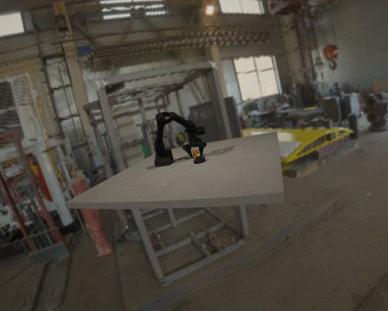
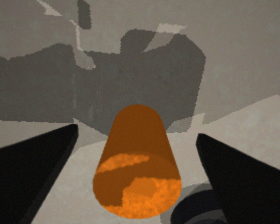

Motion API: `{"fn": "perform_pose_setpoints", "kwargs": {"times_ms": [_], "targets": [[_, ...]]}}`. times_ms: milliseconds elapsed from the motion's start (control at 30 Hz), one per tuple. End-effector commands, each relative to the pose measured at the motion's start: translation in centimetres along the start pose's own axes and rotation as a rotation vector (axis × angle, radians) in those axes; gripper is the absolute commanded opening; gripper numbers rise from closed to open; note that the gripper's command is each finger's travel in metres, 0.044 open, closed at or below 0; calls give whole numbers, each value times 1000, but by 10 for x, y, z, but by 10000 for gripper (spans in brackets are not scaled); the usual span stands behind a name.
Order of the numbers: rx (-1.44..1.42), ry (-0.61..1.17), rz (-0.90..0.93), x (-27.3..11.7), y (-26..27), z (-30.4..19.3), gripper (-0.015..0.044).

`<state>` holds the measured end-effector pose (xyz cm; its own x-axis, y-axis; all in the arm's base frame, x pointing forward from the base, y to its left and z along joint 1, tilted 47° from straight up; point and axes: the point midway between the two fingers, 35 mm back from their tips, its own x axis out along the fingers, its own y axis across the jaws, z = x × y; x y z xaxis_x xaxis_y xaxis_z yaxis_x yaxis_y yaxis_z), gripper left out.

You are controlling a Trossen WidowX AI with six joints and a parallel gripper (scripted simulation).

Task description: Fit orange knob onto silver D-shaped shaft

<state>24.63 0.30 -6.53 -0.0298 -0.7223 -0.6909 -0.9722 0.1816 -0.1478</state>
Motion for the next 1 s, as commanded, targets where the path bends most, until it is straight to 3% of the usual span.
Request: {"fn": "perform_pose_setpoints", "kwargs": {"times_ms": [0,300,533,733,967], "targets": [[-5,4,-2,3,0,-1,440],[-5,4,-2,3,0,-1,204],[-5,4,-2,3,0,-1,157],[-13,-49,-61,-16,-11,12,0],[-14,-47,-44,-45,-12,15,0]]}}
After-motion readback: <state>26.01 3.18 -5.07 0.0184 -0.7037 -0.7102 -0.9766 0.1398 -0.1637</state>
